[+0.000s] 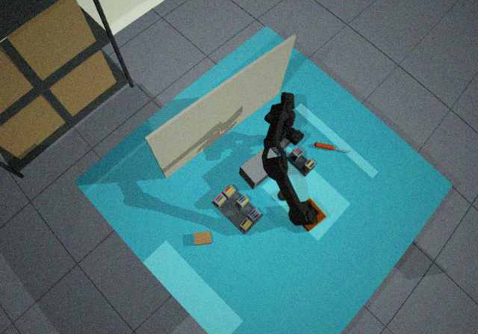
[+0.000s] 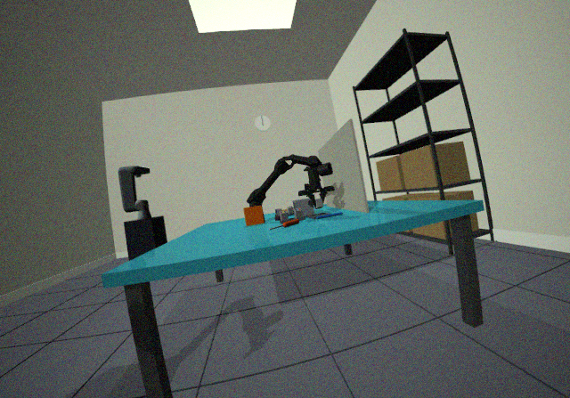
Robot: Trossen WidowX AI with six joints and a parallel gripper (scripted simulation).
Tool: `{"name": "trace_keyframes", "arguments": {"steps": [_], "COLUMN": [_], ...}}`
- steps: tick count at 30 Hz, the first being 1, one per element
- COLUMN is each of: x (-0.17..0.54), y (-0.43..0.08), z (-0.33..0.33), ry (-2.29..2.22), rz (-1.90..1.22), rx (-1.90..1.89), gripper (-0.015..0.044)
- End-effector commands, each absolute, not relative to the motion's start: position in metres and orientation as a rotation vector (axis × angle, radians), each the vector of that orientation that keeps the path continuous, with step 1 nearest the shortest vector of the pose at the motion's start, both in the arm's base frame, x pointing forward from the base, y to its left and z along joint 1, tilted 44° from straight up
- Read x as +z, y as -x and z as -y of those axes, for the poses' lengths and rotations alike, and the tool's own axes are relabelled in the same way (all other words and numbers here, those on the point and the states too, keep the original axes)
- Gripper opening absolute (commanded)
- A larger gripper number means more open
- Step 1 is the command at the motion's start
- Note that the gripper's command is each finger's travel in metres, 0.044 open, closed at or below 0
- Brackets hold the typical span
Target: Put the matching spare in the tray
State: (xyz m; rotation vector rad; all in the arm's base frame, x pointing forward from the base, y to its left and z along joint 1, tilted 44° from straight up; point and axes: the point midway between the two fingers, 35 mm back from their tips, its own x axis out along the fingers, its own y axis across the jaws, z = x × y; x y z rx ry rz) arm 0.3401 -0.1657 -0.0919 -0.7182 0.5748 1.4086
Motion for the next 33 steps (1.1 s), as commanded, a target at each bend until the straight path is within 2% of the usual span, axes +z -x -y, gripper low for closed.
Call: {"name": "trace_keyframes", "arguments": {"steps": [1, 33], "x": [-0.095, -0.11], "y": [-0.34, -0.338], "z": [0.162, 0.144], "ry": [0.709, 0.708], "rz": [-0.574, -0.571], "rx": [1.405, 1.406], "gripper": [0.0, 0.0]}}
